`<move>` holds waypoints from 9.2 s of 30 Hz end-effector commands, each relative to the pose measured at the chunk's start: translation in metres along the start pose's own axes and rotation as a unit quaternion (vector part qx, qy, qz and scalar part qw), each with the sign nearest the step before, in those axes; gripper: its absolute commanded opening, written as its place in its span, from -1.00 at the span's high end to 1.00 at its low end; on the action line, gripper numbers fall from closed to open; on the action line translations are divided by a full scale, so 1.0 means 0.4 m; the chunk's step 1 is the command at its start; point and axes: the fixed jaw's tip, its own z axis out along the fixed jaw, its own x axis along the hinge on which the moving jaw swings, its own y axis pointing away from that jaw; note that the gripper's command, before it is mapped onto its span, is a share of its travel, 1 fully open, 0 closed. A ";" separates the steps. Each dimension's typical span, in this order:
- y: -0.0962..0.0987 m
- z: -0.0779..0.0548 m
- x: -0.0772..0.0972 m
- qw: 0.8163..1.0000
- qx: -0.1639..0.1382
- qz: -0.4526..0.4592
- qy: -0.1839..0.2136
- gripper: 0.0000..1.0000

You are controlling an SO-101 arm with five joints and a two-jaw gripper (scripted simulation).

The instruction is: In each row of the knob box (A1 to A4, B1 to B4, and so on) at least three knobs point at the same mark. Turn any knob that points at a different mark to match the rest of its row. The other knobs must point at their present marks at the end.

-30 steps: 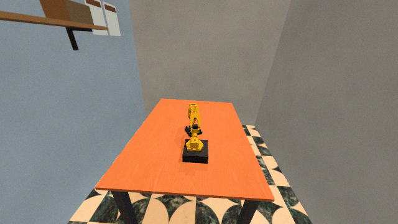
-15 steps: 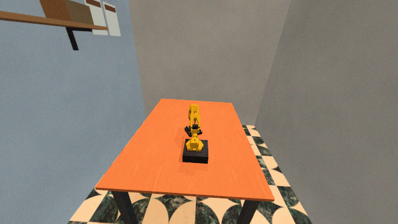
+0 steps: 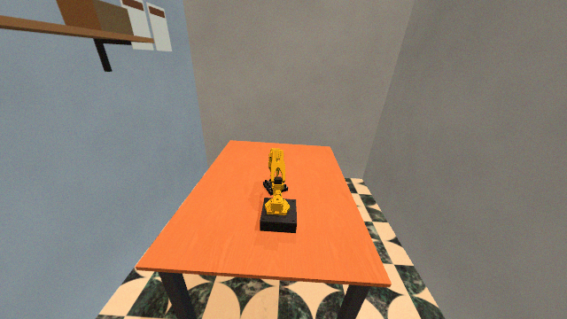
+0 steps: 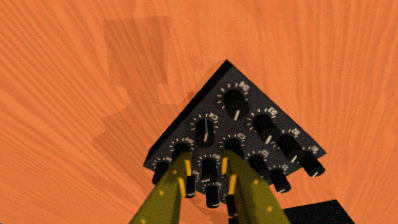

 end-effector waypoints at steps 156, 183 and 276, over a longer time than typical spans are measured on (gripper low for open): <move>-0.010 0.056 -0.004 1.000 0.000 -0.013 0.000 0.98; -0.012 0.056 0.002 0.973 0.000 -0.229 0.000 0.98; -0.029 0.056 0.010 0.592 -0.001 -0.806 0.000 0.98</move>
